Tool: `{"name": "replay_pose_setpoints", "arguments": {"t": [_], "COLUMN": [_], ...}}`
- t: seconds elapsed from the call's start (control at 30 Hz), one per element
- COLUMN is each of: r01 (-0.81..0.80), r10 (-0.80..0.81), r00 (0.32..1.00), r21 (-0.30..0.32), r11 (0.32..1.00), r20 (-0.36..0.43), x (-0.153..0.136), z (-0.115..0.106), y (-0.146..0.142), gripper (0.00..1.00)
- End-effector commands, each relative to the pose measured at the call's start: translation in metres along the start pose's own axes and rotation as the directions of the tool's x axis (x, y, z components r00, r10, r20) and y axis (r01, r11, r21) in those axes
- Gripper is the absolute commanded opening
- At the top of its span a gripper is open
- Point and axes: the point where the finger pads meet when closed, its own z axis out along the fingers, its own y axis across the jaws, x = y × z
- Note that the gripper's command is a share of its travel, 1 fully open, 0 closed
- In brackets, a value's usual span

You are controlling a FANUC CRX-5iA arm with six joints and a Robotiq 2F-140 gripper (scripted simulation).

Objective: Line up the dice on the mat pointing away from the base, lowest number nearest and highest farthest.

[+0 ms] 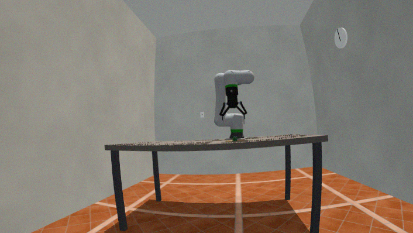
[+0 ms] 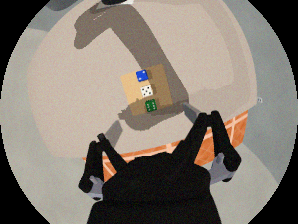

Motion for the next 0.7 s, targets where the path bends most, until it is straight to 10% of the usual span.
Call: {"name": "replay_pose_setpoints", "arguments": {"t": [0.0,0.67], "r01": [0.000,0.000], "r10": [0.000,0.000], "r00": [1.000,1.000], "r21": [0.000,0.000], "r11": [1.000,1.000], "r20": [0.000,0.000], "x": [0.000,0.000], "z": [-0.006,-0.065], "y": [0.000,0.000], "gripper": [1.00,1.00]}}
